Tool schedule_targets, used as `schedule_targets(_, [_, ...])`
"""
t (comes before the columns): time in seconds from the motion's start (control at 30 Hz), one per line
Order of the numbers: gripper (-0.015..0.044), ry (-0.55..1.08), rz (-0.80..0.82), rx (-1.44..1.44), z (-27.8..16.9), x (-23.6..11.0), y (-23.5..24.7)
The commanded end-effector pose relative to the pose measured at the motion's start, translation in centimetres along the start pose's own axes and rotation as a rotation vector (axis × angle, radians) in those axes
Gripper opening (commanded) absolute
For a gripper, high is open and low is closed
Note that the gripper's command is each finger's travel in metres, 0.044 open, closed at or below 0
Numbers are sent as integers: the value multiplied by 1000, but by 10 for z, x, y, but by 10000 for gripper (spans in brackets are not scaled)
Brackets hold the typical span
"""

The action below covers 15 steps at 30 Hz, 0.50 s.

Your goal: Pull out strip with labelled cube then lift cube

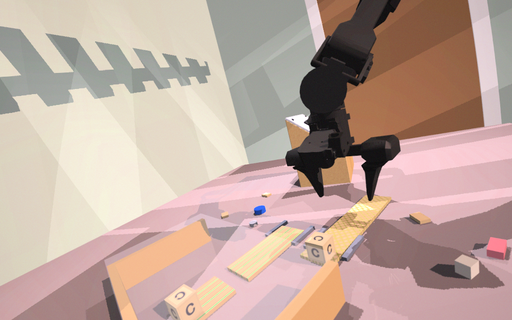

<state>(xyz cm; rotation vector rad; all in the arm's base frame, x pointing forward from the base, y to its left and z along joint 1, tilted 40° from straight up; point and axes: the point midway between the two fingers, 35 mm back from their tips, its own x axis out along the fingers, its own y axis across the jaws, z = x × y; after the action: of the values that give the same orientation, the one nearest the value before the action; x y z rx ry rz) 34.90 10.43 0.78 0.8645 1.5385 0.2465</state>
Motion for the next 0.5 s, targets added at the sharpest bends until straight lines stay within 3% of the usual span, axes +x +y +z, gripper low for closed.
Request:
schedule_targets(0.0, [440, 2, 6, -6, 15, -2, 0])
schedule_targets(0.47, [440, -1, 5, -8, 69, -8, 0])
